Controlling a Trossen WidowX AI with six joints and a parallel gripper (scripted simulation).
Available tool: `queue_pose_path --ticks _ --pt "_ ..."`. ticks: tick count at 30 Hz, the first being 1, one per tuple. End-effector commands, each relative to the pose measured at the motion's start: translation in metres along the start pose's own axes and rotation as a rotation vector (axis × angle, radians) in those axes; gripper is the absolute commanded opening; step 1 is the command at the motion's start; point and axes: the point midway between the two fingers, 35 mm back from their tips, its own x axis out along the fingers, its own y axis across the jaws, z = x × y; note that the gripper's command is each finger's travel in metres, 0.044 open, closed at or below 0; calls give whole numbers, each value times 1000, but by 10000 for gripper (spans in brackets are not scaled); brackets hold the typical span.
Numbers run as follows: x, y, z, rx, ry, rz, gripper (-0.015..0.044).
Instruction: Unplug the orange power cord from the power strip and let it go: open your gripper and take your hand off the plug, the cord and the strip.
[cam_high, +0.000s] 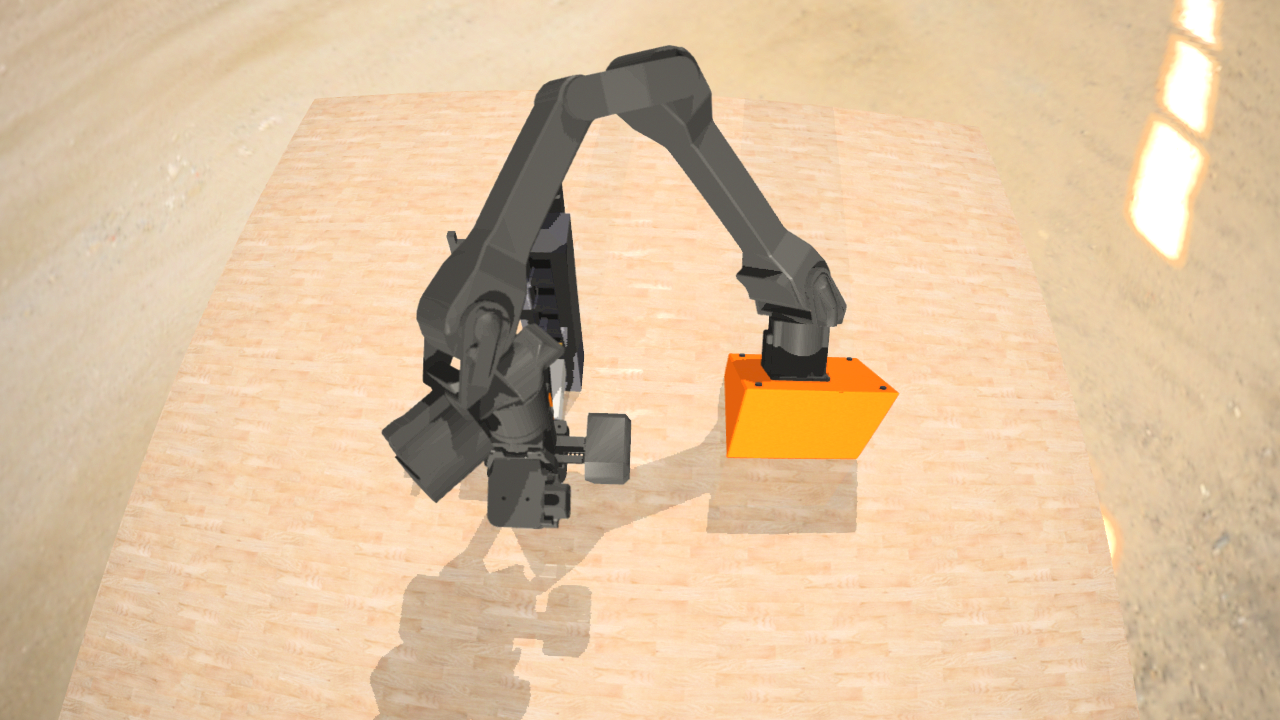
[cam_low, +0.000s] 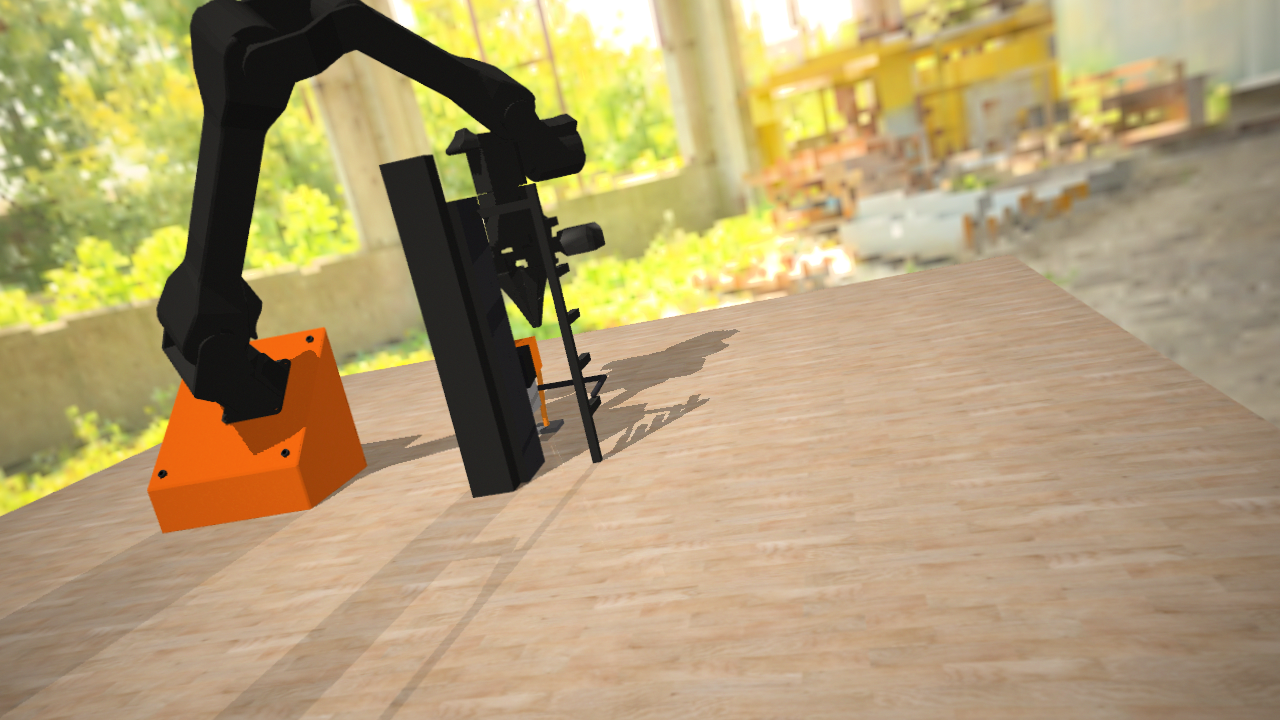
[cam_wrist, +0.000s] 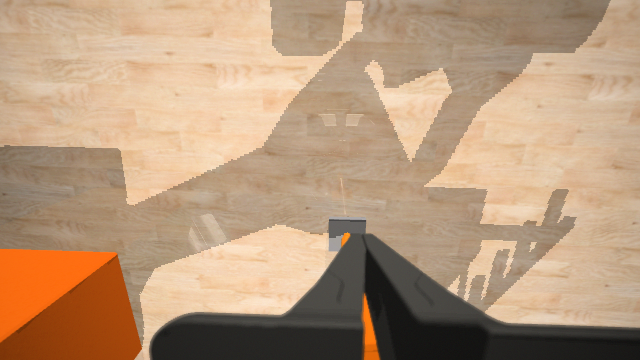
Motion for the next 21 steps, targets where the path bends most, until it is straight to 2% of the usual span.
queue_pose_path --ticks 1,4,10,19,21 --pt "0 0 1 4 -4 3 0" --pt "0 0 1 4 -4 3 0" --pt "0 0 0 0 0 0 157" --pt "0 0 0 0 0 0 160" --pt "0 0 0 0 0 0 212"
